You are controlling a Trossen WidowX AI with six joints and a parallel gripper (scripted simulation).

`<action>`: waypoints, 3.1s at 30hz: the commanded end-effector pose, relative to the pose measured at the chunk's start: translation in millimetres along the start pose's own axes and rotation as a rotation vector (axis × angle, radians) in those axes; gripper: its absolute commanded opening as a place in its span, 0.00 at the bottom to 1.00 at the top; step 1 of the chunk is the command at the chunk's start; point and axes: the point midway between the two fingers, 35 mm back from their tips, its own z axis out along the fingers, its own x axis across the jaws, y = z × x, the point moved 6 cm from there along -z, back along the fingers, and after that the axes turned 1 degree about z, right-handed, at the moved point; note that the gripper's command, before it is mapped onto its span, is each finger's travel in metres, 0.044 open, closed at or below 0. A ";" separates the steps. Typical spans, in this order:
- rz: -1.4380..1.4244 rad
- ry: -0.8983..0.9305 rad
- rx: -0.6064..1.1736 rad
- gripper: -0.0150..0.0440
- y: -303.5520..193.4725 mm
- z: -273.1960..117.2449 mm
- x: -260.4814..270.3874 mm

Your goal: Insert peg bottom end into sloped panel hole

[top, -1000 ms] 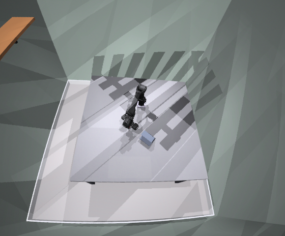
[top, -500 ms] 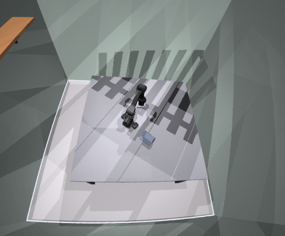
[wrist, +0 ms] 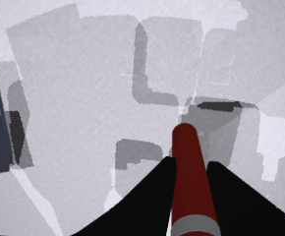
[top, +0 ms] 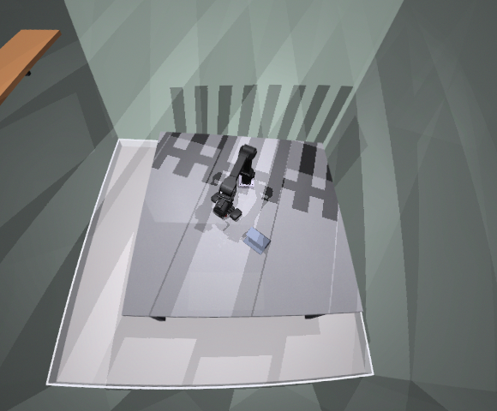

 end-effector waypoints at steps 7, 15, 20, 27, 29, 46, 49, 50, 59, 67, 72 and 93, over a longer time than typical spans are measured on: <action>-0.030 -0.009 -0.004 0.25 -1.6 -9.7 3.7; -0.100 -0.039 -0.014 0.25 -5.5 -6.6 13.2; -0.144 -0.058 -0.019 0.25 -8.0 -4.8 19.1; -0.206 -0.084 -0.028 0.25 -11.8 -2.2 27.3; -0.223 -0.092 -0.030 0.25 -13.0 -1.5 29.6; -0.373 -0.156 -0.052 0.25 -23.3 4.2 48.9; -0.399 -0.167 -0.056 0.25 -25.2 5.2 52.2; -0.408 -0.171 -0.058 0.25 -25.9 5.5 53.3; -0.487 -0.205 -0.070 0.25 -32.0 8.3 63.1; -0.556 -0.235 -0.082 0.25 -37.8 10.7 71.7; -0.600 -0.255 -0.089 0.25 -41.6 12.1 77.0; -0.781 -0.336 -0.123 0.25 -58.5 17.6 98.3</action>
